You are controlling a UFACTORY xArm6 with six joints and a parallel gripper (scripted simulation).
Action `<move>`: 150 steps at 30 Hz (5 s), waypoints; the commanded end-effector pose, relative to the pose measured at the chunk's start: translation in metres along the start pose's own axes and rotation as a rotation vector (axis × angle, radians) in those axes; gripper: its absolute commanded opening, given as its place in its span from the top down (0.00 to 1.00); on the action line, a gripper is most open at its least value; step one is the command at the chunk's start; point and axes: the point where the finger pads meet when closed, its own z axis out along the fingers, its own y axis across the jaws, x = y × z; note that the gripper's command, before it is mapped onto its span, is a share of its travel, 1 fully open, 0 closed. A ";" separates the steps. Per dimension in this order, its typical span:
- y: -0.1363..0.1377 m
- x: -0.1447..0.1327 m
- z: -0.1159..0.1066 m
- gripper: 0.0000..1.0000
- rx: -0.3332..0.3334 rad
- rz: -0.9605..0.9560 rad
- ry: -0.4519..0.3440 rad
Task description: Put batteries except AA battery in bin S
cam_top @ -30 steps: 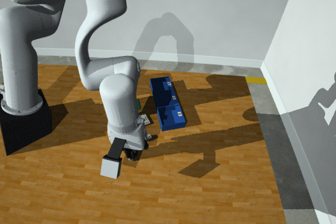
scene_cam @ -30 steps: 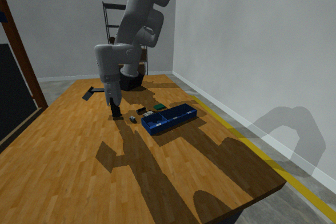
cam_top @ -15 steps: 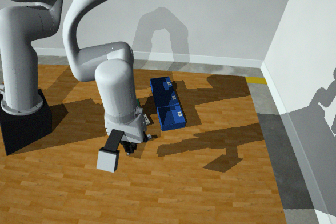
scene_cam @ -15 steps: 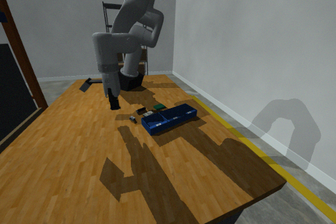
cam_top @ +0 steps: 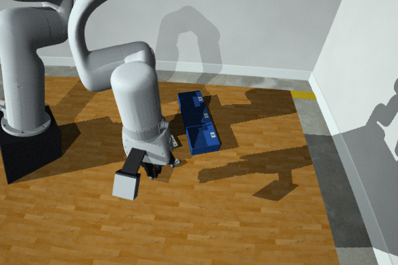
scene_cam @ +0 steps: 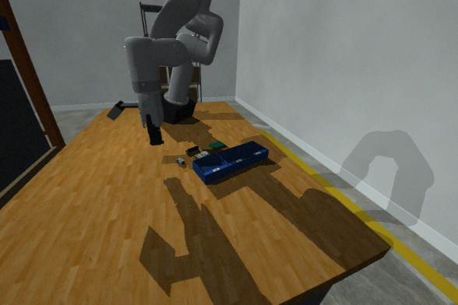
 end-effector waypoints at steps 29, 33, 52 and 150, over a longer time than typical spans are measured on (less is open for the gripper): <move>-0.027 -0.105 0.006 1.00 0.003 0.000 0.000; -0.032 -0.128 0.006 1.00 0.003 0.000 0.000; -0.053 -0.215 0.006 1.00 0.005 -0.311 -0.002; -0.060 -0.241 0.024 0.77 0.003 -0.399 0.000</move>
